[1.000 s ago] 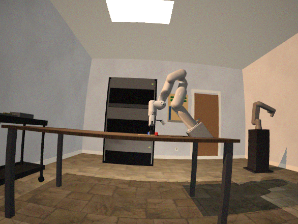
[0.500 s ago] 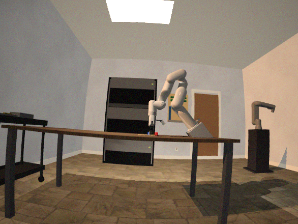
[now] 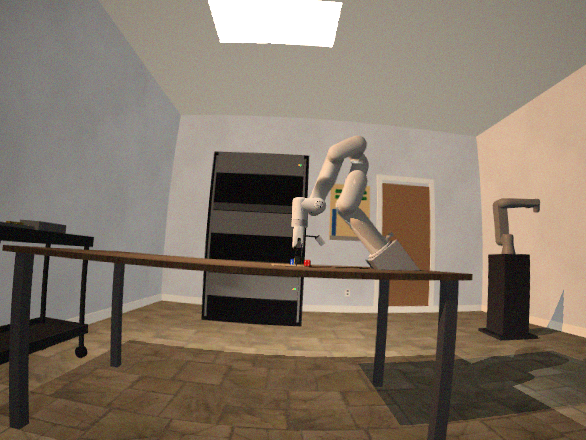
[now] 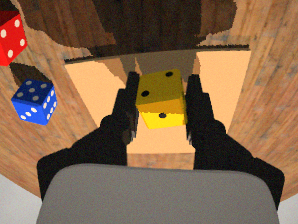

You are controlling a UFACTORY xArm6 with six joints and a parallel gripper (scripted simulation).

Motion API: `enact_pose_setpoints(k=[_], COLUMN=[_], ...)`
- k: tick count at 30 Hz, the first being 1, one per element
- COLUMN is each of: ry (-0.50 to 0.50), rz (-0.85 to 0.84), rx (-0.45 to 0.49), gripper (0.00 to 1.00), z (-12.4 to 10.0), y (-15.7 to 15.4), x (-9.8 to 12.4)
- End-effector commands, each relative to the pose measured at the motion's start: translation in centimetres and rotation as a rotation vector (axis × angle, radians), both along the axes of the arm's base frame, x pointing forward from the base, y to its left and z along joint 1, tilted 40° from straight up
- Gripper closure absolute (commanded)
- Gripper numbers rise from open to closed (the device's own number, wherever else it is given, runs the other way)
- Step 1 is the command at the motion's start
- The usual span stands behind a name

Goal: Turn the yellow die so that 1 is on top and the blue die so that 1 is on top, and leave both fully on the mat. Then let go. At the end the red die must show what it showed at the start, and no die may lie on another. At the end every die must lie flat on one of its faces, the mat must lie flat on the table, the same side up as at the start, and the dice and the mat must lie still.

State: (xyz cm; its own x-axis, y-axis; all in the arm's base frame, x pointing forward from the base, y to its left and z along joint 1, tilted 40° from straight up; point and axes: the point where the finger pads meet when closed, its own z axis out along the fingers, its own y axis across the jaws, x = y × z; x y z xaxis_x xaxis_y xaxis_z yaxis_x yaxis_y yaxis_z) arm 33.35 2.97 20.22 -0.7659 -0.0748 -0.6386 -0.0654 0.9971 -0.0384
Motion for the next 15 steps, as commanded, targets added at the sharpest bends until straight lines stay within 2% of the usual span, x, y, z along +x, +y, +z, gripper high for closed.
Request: enact_pose_setpoints(k=[1, 15], ry=[-0.003, -0.003], rz=[0.000, 0.000], rx=[0.000, 0.000], gripper=[0.73, 0.73], z=[0.05, -0.17], y=[0.01, 0.01], x=[0.11, 0.29])
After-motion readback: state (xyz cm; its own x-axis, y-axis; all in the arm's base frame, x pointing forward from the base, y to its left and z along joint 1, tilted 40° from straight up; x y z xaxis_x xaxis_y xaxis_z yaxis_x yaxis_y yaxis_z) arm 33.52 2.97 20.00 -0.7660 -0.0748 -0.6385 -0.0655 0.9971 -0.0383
